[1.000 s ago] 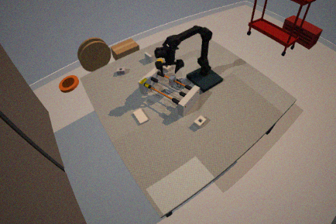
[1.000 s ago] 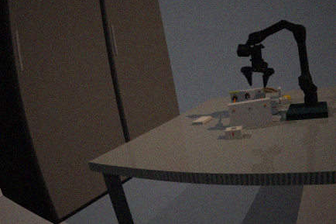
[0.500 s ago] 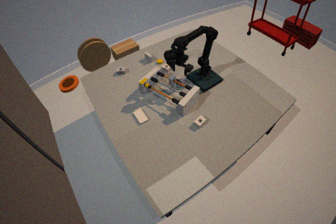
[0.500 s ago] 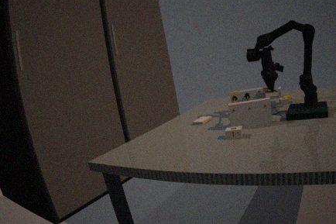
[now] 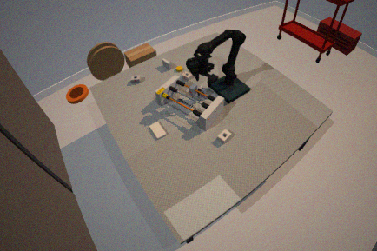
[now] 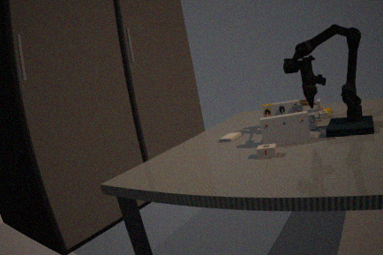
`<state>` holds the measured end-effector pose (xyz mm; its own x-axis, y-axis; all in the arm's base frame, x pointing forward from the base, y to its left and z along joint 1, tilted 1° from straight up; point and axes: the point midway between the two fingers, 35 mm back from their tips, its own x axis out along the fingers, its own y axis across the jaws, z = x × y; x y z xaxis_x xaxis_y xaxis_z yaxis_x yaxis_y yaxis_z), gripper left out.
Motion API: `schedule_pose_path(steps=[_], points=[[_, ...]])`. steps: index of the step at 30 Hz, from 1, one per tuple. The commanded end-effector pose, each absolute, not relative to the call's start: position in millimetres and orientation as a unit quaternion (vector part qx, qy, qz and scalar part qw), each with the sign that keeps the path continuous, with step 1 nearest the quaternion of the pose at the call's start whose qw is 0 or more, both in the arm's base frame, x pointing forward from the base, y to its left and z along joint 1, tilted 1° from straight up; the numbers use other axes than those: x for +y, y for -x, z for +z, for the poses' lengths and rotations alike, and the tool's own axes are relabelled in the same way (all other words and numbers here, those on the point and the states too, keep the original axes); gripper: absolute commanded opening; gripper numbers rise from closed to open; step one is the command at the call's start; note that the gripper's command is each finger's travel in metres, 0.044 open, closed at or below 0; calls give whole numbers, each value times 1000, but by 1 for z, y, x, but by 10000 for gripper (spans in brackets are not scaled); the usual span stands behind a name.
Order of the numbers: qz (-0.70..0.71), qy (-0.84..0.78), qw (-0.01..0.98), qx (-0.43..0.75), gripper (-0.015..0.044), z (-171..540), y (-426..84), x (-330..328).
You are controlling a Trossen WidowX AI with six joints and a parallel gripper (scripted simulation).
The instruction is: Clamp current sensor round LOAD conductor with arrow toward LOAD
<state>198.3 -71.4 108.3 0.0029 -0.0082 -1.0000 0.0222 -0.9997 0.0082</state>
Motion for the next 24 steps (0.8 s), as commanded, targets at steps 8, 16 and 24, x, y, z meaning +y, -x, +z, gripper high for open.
schedule_pose_path(steps=[8, 16, 24], points=[[-706, -708, 8, 5, 440, 90, -199, -71], [-706, -708, 8, 5, 440, 77, -199, -71], [-706, -708, 8, 5, 440, 64, -197, -71]])
